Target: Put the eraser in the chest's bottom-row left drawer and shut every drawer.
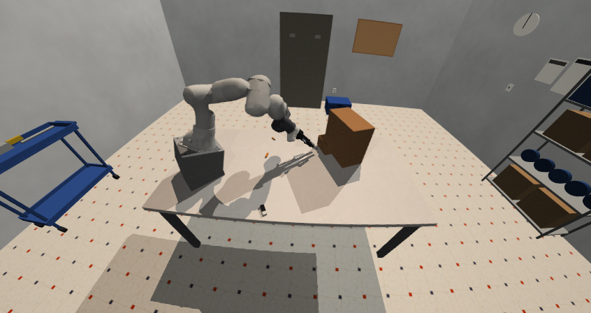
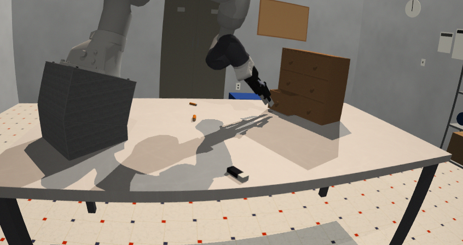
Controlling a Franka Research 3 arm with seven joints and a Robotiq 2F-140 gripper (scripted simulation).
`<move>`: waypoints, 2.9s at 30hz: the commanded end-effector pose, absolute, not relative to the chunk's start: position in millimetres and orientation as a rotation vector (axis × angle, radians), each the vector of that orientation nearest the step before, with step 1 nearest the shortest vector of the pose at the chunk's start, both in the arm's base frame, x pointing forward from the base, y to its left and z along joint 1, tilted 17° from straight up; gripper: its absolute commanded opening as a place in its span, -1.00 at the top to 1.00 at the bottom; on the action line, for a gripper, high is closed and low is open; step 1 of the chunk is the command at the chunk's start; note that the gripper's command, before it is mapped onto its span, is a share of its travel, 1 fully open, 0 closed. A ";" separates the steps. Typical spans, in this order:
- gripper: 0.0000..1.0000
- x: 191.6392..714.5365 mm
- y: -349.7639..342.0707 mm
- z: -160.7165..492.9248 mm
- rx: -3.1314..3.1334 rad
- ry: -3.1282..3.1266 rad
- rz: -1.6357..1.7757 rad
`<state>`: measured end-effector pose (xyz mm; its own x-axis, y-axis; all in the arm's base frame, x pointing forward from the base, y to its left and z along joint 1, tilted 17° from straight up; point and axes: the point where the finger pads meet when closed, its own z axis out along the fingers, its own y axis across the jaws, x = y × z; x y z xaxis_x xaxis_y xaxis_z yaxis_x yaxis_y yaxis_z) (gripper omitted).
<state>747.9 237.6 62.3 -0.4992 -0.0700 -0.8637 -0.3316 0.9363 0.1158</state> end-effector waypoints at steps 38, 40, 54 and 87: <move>0.44 634.5 189.9 120.5 -0.279 2.094 0.324; 0.44 633.5 189.5 121.0 -0.280 2.100 0.323; 0.44 604.3 177.6 137.2 -0.323 2.292 0.308; 0.44 558.9 158.3 165.1 -0.394 2.596 0.272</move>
<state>570.4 157.8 163.2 -0.7666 -0.1834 -0.6154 -0.3179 0.9411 0.1156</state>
